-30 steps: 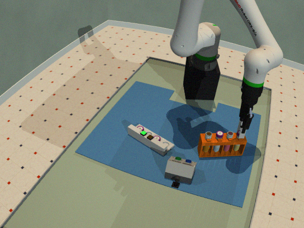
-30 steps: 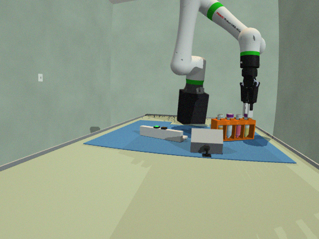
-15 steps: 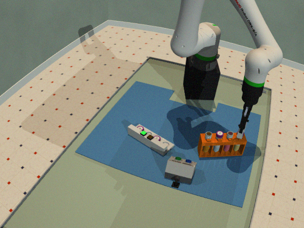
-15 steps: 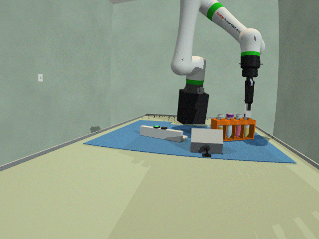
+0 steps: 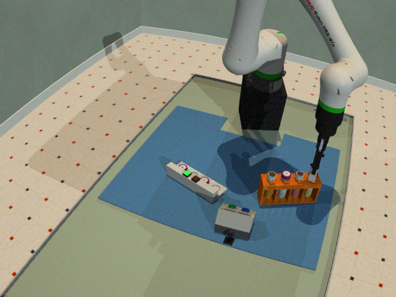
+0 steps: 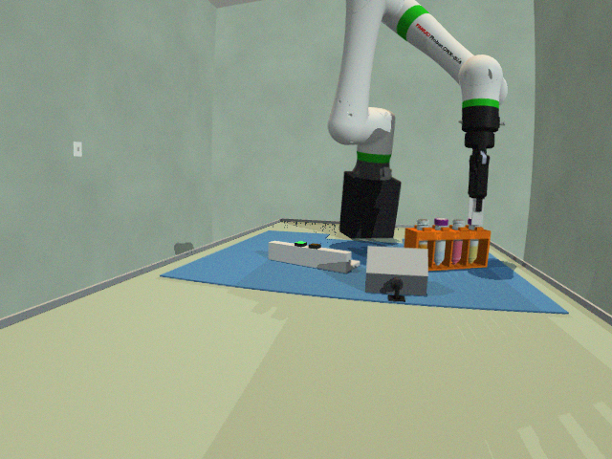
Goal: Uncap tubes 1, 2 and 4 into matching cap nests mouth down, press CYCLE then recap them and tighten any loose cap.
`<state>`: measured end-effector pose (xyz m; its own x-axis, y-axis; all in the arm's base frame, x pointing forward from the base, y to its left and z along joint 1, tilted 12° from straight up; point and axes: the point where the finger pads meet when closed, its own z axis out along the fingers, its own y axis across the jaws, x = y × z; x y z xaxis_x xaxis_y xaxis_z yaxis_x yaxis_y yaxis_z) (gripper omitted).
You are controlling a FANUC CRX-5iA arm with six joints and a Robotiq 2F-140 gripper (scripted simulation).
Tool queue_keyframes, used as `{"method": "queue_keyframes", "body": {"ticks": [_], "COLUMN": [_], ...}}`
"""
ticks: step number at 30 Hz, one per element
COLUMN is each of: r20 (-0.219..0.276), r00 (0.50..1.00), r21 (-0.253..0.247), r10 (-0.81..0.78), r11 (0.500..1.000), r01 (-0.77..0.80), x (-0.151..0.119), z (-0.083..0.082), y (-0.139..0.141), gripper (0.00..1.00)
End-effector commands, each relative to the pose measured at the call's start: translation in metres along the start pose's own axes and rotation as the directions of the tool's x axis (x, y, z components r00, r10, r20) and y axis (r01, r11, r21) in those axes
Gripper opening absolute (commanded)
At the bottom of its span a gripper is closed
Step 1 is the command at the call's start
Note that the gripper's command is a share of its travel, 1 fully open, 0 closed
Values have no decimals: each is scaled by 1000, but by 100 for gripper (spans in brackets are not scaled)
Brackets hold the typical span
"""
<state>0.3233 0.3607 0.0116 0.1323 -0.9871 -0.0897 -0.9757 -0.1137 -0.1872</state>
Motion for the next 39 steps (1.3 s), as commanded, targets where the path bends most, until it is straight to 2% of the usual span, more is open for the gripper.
{"method": "queue_keyframes", "body": {"ticks": [1,4,5,6,7,8,9,12,15,16,17,18,19,26,27,39], "r20": [2,2,2,2,2,2,2,2,1,2,0,2,2,2,2,2], "r00": [961,930,898,896,856,856,810,810,648,640,589,574,534,534,534,534], "r21": [-1,-1,-1,-1,-1,-1,-1,-1,0,0,1,0,0,0,0,0], "r10": [-276,-368,-441,-444,-517,-517,-586,-586,-762,-769,-808,-819,-845,-845,-845,-845], "r11": [961,930,898,896,856,856,810,810,648,640,589,574,534,534,534,534], "r01": [276,368,441,444,517,517,586,586,762,769,808,819,845,845,845,845], "x": [0,0,0,0,0,0,0,0,0,0,0,0,0,0,0,0], "z": [0,0,0,0,0,0,0,0,0,0,0,0,0,0,0,0], "y": [0,0,0,0,0,0,0,0,0,0,0,0,0,0,0,0], "gripper": [35,35,35,35,35,35,35,35,35,35,35,35,35,35,0,0]}}
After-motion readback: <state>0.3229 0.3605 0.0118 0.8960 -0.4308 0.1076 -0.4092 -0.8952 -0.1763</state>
